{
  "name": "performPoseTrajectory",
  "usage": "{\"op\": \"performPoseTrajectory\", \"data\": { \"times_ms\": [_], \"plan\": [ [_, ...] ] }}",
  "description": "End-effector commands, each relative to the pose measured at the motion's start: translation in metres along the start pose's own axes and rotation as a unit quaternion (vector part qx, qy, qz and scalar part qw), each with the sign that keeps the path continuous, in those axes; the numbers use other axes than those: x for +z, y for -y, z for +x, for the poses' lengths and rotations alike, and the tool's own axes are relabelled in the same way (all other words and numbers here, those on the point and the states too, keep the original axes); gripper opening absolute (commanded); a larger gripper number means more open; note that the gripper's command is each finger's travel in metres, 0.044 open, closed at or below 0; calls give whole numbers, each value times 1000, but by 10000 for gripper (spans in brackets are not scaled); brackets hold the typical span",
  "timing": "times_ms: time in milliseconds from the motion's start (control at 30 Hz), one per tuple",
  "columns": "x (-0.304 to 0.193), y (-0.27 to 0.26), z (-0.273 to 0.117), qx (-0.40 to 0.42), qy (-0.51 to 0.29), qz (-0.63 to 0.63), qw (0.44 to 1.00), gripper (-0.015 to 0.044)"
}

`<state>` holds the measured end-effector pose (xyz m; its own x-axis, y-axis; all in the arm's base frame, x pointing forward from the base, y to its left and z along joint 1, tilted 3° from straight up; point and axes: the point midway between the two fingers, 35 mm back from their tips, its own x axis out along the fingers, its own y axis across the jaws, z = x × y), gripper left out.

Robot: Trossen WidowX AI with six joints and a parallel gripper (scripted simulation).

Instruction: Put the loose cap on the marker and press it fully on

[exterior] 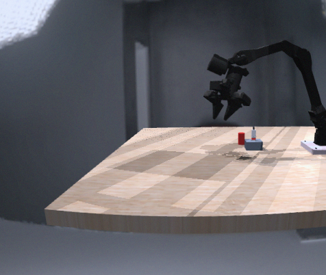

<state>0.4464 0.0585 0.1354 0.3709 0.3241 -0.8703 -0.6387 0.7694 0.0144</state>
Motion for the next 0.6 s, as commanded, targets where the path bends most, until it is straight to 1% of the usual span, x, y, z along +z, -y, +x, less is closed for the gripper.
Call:
{"op": "performPoseTrajectory", "data": {
  "times_ms": [0, 133, 300, 367, 567],
  "plan": [
    [-45, 35, -18, -24, -67, -22, 997, 245],
    [-104, 65, -45, -25, -155, -49, 986, 245],
    [-177, 84, -87, 13, -252, -81, 964, 245],
    [-187, 85, -93, 21, -264, -85, 960, 245],
    [-188, 86, -91, 21, -264, -85, 960, 245]
  ]
}}
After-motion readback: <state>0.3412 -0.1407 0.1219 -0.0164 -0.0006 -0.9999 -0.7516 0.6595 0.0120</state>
